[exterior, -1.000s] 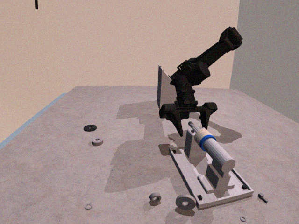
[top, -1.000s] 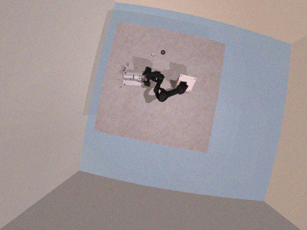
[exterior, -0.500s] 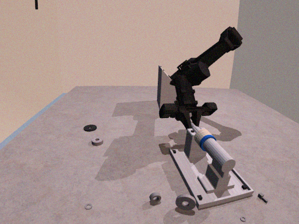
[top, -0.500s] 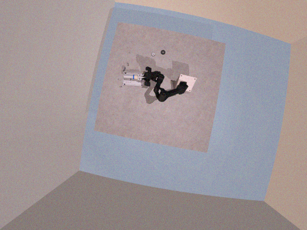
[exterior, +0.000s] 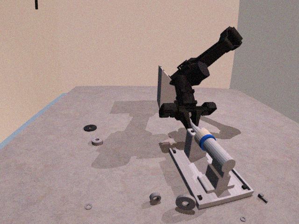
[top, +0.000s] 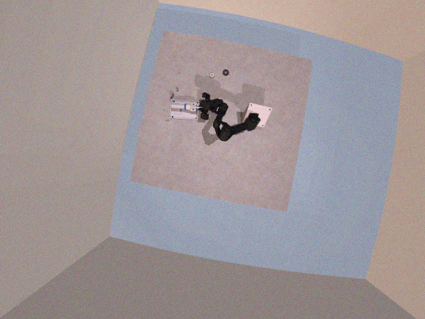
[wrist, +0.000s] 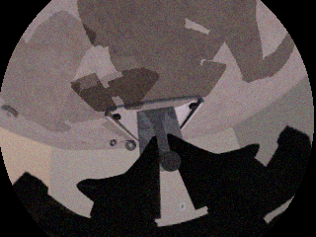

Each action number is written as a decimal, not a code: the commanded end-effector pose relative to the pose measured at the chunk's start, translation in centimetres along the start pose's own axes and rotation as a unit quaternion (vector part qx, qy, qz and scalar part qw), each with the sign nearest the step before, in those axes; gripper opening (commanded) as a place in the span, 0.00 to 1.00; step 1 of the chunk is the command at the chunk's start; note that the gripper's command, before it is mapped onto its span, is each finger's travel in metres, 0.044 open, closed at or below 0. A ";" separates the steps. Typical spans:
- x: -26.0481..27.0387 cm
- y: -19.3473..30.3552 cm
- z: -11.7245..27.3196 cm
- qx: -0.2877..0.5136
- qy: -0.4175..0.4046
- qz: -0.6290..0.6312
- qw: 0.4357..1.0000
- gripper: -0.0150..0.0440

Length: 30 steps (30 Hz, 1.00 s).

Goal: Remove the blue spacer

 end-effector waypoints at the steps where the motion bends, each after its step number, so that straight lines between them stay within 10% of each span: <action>1: 0.0 -0.4 0.4 -0.001 0.000 -0.001 1.000 0.25; 30: 0.1 -1.0 1.0 -0.002 0.000 -0.001 1.000 0.25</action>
Point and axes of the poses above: the point midway between the two fingers, 35 mm back from their tips, its own z axis back along the fingers, its own x axis across the jaws, y = z × x, the point moved 9 cm from there along z, back along the fingers, and after that the axes turned 7 degrees about -z, right-handed, at the moved point
